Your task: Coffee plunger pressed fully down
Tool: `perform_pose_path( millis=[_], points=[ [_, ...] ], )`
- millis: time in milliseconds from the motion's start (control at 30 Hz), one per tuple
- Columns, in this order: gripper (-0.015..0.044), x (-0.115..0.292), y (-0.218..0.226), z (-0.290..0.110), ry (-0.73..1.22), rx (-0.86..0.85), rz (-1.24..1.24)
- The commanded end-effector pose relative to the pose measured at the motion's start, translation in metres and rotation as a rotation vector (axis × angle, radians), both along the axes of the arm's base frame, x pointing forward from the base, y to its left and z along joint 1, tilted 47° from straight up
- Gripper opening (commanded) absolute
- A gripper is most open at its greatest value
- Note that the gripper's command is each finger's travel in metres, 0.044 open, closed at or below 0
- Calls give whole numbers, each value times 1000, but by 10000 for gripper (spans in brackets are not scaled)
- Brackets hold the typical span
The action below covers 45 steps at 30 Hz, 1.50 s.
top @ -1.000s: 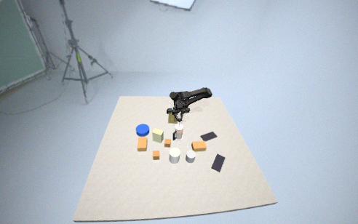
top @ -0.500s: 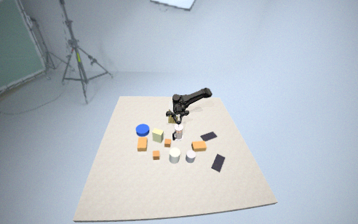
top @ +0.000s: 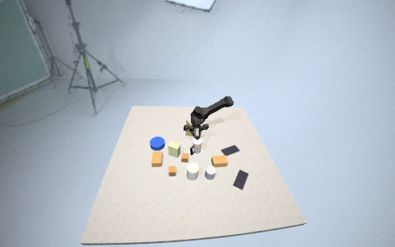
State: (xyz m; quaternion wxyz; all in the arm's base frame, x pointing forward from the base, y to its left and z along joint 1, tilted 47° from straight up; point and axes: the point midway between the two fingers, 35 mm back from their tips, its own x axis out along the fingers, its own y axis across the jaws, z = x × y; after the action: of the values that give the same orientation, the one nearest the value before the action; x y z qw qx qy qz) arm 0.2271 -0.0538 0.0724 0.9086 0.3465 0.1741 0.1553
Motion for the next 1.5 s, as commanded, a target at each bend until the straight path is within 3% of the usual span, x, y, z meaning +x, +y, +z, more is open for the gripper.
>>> perform_pose_path(
  millis=[0,1367,1467],
  points=[
    [124,0,7,-6,26,35,7],
    [124,7,3,-4,12,16,3],
    [203,7,3,-4,12,16,3]
  ],
)
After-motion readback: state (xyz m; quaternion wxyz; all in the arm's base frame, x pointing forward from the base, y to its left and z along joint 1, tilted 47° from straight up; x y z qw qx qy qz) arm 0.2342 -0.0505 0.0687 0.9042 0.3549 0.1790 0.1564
